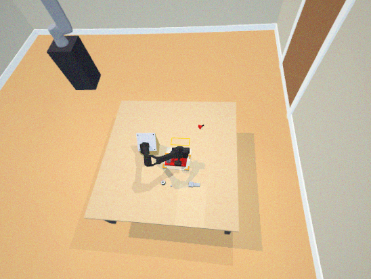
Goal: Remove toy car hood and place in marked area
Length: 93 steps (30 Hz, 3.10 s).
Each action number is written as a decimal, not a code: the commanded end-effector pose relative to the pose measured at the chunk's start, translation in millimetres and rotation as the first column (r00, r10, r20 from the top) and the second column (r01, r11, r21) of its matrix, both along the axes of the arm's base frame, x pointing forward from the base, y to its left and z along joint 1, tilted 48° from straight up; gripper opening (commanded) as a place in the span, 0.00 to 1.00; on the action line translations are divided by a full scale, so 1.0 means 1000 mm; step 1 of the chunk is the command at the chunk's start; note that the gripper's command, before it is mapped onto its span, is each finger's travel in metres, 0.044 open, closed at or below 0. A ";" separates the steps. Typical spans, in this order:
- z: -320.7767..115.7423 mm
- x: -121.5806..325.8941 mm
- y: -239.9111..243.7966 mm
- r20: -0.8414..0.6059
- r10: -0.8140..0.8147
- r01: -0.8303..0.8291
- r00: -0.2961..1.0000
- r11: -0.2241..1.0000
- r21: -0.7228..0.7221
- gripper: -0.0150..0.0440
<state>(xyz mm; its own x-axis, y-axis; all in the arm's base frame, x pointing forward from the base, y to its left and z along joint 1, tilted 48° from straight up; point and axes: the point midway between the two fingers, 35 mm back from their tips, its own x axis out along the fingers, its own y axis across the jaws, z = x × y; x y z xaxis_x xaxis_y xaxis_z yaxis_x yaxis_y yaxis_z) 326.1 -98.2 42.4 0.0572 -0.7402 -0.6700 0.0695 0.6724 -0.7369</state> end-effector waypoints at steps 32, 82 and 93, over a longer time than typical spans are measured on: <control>0.006 0.000 0.007 0.000 0.000 0.000 1.000 1.000 0.001 0.25; 0.017 0.005 0.080 -0.023 0.043 -0.042 0.999 0.999 0.007 0.25; -0.021 0.008 0.119 -0.016 0.035 -0.034 0.999 0.999 0.022 0.25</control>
<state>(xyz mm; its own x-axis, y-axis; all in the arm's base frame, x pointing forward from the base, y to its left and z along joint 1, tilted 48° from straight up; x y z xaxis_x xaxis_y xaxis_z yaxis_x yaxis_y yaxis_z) 334.6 11.9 33.4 0.0774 -0.7264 -0.6828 0.0328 0.6864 -0.7265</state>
